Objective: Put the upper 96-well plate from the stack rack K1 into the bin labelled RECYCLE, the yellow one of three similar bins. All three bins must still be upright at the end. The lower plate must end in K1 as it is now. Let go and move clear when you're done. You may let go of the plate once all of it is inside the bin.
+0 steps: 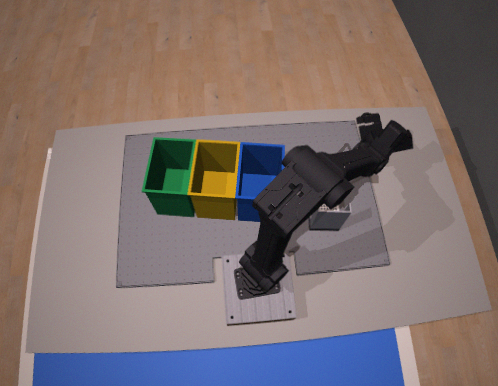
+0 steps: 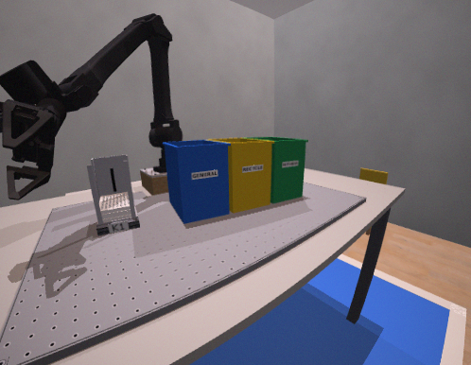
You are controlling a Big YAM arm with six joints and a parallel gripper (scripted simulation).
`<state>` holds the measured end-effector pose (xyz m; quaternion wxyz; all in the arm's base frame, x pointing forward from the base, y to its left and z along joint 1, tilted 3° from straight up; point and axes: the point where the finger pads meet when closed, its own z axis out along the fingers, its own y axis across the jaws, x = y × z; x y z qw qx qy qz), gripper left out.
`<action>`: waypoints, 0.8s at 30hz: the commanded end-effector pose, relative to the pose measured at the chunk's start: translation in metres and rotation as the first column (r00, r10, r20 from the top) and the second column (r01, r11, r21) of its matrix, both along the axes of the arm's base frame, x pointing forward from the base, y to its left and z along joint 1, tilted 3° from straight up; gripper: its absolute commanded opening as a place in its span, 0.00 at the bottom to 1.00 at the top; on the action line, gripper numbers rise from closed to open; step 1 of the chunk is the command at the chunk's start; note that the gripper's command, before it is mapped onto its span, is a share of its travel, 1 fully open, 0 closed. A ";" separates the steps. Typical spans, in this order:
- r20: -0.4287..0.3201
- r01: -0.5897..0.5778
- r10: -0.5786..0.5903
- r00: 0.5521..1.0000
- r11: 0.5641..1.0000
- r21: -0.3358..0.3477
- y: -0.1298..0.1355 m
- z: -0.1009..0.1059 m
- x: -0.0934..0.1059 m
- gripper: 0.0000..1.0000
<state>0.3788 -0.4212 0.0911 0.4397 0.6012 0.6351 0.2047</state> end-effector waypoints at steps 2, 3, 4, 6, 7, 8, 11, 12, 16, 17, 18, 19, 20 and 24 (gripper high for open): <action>-0.075 -0.085 0.080 0.994 0.994 -0.064 -0.006 -0.002 0.015 1.00; -0.075 -0.085 0.080 0.994 0.994 -0.064 -0.006 -0.002 0.015 1.00; -0.075 -0.085 0.080 0.994 0.994 -0.064 -0.006 -0.002 0.015 1.00; -0.140 -0.113 0.102 0.985 0.991 -0.069 0.017 -0.005 -0.005 1.00; -0.168 -0.131 0.117 0.979 0.988 -0.079 0.021 -0.005 -0.008 1.00; -0.172 -0.144 0.119 0.978 0.980 -0.138 0.003 0.020 0.004 1.00; -0.256 -0.197 0.152 0.955 0.967 -0.160 0.010 0.022 -0.003 1.00; -0.277 -0.210 0.159 0.948 0.964 -0.165 0.010 0.022 -0.003 1.00; -0.379 -0.286 0.206 0.902 0.943 -0.169 0.020 0.020 -0.015 1.00; -0.402 -0.306 0.215 0.890 0.935 -0.178 0.023 0.026 -0.019 1.00; -0.429 -0.325 0.232 0.873 0.933 -0.157 0.025 0.014 -0.021 1.00; -0.447 -0.345 0.237 0.863 0.922 -0.176 0.028 0.026 -0.024 1.00; -0.447 -0.345 0.237 0.863 0.922 -0.176 0.028 0.026 -0.024 1.00; -0.517 -0.412 0.275 0.811 0.896 -0.169 0.038 0.031 -0.035 1.00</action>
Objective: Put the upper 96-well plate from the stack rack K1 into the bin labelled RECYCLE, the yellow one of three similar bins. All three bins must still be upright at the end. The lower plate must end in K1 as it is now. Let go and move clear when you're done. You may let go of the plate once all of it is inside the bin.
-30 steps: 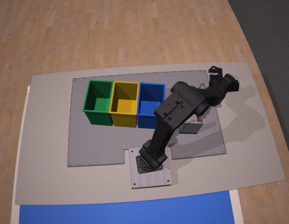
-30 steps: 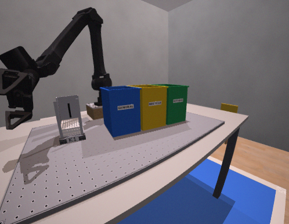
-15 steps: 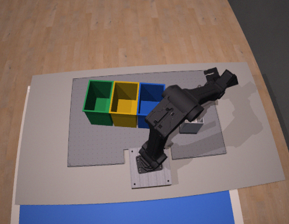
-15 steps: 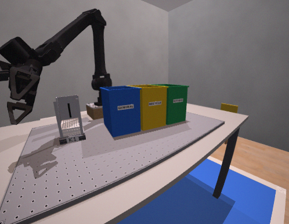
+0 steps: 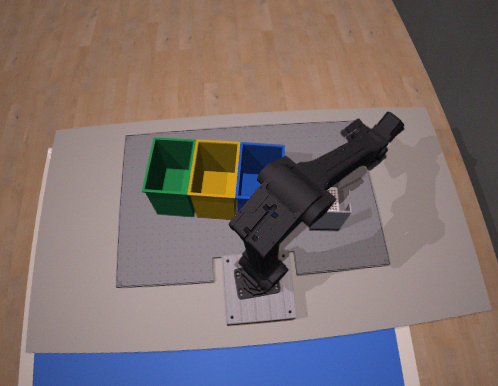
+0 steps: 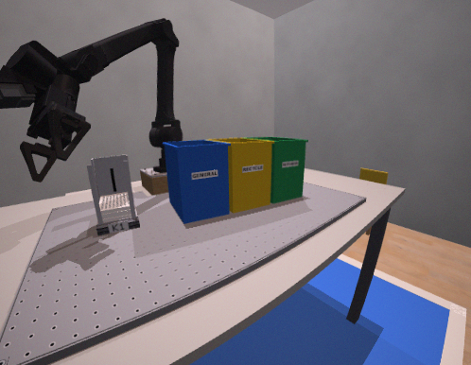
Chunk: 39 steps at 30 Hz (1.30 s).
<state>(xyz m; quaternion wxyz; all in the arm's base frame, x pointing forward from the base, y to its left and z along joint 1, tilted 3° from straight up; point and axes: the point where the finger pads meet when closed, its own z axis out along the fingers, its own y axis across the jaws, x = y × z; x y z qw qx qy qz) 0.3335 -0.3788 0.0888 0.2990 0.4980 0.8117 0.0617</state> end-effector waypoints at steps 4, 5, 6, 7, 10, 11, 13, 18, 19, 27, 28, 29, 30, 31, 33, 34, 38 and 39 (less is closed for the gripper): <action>-0.140 -0.203 0.189 0.972 0.975 -0.090 0.009 0.038 -0.004 1.00; -0.155 -0.216 0.201 0.967 0.972 -0.090 0.010 0.038 -0.006 1.00; -0.179 -0.240 0.222 0.959 0.967 -0.089 0.014 0.040 -0.010 1.00; -0.203 -0.264 0.242 0.949 0.961 -0.087 0.017 0.041 -0.013 1.00; -0.278 -0.336 0.308 0.910 0.940 -0.055 0.027 0.036 -0.024 1.00; -0.300 -0.359 0.329 0.896 0.932 -0.051 0.030 0.038 -0.028 1.00; -0.295 -0.359 0.325 0.899 0.931 -0.070 0.032 0.048 -0.030 1.00; -0.362 -0.432 0.394 0.845 0.901 -0.027 0.050 0.046 -0.048 1.00; -0.376 -0.455 0.409 0.831 0.890 -0.037 0.047 0.056 -0.047 1.00; -0.487 -0.607 0.563 0.668 0.790 0.081 0.071 0.058 -0.074 1.00; -0.498 -0.627 0.580 0.644 0.774 0.091 0.074 0.062 -0.078 1.00; -0.505 -0.636 0.577 0.642 0.769 0.071 0.077 0.074 -0.082 1.00; -0.505 -0.636 0.577 0.642 0.769 0.071 0.077 0.074 -0.082 1.00; -0.505 -0.636 0.577 0.642 0.769 0.071 0.077 0.074 -0.082 1.00; -0.523 -0.671 0.619 0.586 0.732 0.114 0.083 0.074 -0.088 1.00; -0.531 -0.688 0.637 0.559 0.713 0.132 0.086 0.076 -0.092 1.00; -0.549 -0.726 0.670 0.499 0.670 0.158 0.098 0.089 -0.106 1.00; -0.554 -0.740 0.686 0.471 0.649 0.176 0.101 0.091 -0.110 1.00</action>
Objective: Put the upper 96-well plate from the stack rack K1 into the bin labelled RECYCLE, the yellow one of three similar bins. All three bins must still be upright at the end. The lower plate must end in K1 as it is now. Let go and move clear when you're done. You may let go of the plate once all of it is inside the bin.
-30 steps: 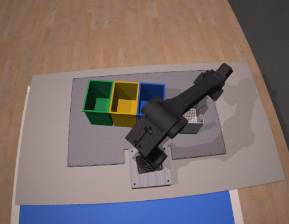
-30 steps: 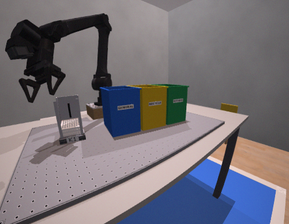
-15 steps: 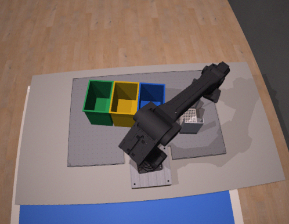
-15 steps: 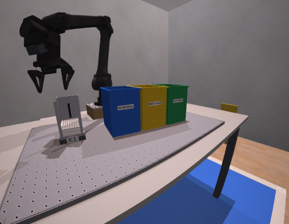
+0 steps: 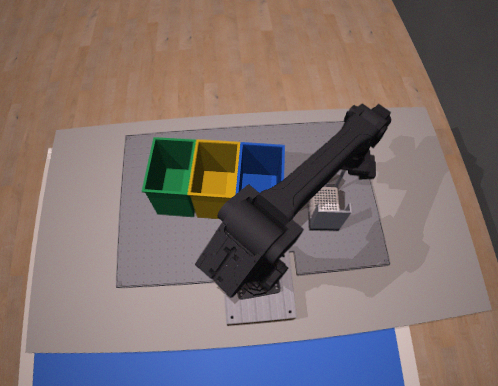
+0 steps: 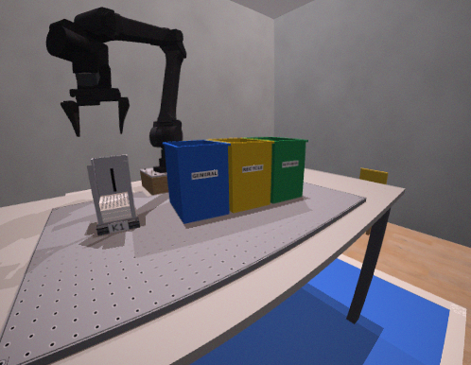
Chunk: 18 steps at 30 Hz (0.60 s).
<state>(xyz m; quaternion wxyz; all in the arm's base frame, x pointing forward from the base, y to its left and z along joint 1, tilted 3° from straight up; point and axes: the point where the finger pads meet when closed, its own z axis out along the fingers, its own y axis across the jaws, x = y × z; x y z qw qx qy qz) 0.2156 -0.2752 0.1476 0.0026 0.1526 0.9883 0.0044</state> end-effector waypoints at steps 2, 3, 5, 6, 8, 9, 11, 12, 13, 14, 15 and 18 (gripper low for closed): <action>-0.019 -0.127 0.127 0.992 0.992 0.002 0.011 0.024 -0.005 1.00; -0.019 -0.127 0.127 0.992 0.992 0.002 0.011 0.024 -0.005 1.00; -0.034 -0.127 0.128 0.991 0.992 0.028 0.011 0.015 -0.004 1.00; -0.034 -0.127 0.128 0.991 0.992 0.028 0.011 0.015 -0.004 1.00; -0.034 -0.127 0.128 0.991 0.992 0.028 0.011 0.015 -0.004 1.00; -0.034 -0.127 0.128 0.991 0.992 0.028 0.011 0.015 -0.004 1.00; -0.034 -0.127 0.128 0.991 0.992 0.029 0.011 0.014 -0.005 1.00; -0.017 -0.105 0.105 0.994 0.994 0.003 0.006 0.020 -0.005 1.00; -0.017 -0.105 0.105 0.994 0.994 0.003 0.006 0.020 -0.005 1.00; -0.017 -0.105 0.105 0.994 0.994 0.003 0.006 0.020 -0.005 1.00; -0.017 -0.105 0.105 0.994 0.994 0.003 0.006 0.020 -0.005 1.00; -0.017 -0.105 0.105 0.994 0.994 0.003 0.006 0.020 -0.005 1.00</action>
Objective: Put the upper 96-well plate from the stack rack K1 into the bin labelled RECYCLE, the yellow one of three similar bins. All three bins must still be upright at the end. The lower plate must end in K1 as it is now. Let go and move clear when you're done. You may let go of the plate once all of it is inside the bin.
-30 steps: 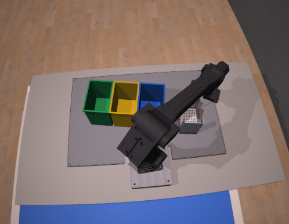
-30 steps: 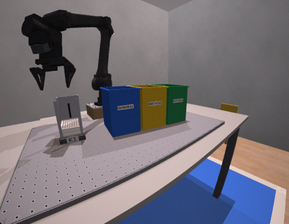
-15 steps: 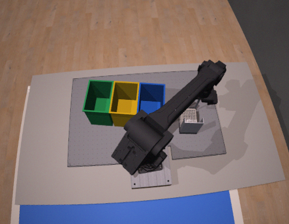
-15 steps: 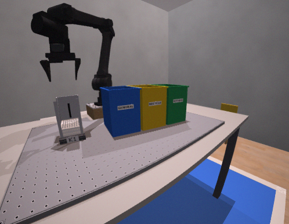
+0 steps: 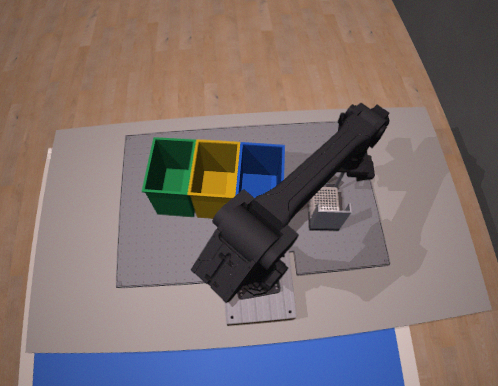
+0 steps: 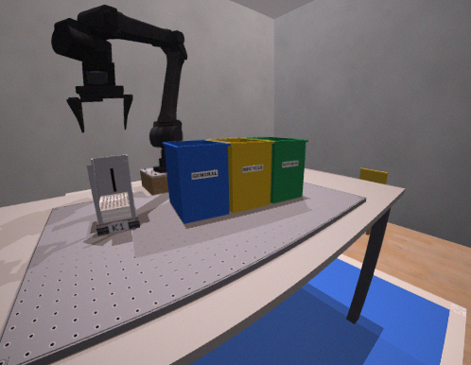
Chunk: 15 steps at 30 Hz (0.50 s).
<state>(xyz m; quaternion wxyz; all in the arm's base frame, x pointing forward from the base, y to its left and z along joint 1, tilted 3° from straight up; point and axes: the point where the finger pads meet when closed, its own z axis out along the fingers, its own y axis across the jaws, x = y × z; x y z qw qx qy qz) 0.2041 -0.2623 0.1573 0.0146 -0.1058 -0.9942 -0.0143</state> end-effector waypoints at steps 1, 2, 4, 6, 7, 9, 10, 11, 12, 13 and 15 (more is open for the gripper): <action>0.015 -0.011 0.011 1.000 1.000 -0.022 -0.007 0.011 0.007 1.00; 0.015 -0.011 0.011 1.000 1.000 -0.022 -0.007 0.011 0.007 1.00; -0.006 -0.033 0.033 0.999 0.999 0.004 0.001 -0.008 0.005 1.00; -0.006 -0.033 0.033 0.999 0.999 0.004 0.001 -0.012 0.005 1.00; -0.006 -0.033 0.033 0.999 0.999 0.004 0.001 -0.012 0.005 1.00; -0.006 -0.026 0.026 1.000 1.000 0.004 0.001 -0.013 0.005 1.00; -0.006 -0.026 0.026 1.000 1.000 0.004 0.001 -0.015 0.004 1.00; -0.006 -0.026 0.026 1.000 1.000 0.004 0.001 -0.017 0.004 1.00; -0.006 -0.026 0.026 1.000 1.000 0.004 0.001 -0.018 0.004 1.00; -0.006 -0.026 0.026 1.000 1.000 0.004 0.001 -0.020 0.004 1.00; -0.006 -0.026 0.026 1.000 1.000 0.004 0.001 -0.023 0.004 1.00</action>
